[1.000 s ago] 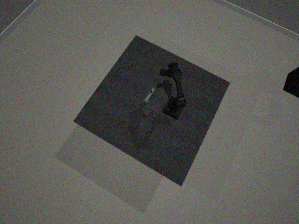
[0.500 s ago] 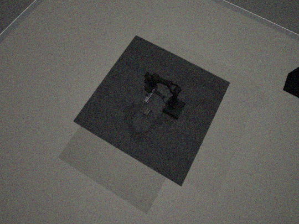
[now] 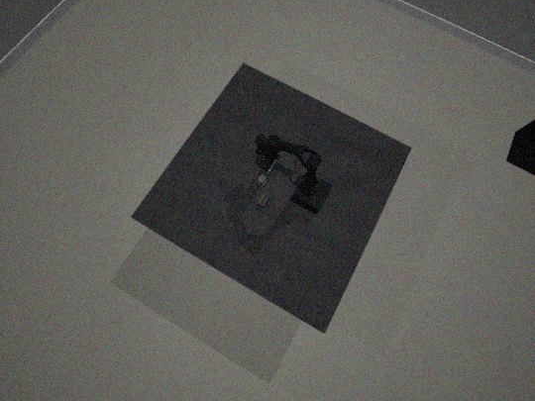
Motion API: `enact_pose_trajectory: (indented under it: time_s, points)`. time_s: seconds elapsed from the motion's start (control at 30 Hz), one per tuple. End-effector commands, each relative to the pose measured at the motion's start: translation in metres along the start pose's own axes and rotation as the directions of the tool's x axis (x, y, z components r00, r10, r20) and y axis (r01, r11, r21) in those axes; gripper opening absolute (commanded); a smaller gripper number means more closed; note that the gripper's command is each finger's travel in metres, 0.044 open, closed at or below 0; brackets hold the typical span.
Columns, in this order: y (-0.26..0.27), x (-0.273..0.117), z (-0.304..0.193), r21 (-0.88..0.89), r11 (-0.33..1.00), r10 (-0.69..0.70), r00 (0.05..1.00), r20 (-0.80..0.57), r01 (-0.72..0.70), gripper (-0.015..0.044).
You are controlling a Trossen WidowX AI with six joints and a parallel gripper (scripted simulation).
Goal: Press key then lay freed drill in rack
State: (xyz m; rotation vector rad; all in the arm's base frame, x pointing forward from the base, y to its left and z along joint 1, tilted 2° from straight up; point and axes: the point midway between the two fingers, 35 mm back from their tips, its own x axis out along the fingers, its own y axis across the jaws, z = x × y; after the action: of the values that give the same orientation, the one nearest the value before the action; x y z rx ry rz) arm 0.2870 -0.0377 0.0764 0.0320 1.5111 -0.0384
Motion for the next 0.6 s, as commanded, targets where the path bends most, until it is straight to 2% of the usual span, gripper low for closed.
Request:
enact_pose_trajectory:
  time_s: [0.0, 0.57]
  points:
    - [-0.0001, 0.0077, -0.0020, -0.008, 1.000, -0.007, 1.000, -0.009, 0.007, 0.0000]
    - [-0.0011, 0.0098, -0.0044, -0.008, 1.000, -0.007, 1.000, -0.010, 0.007, 0.0000]
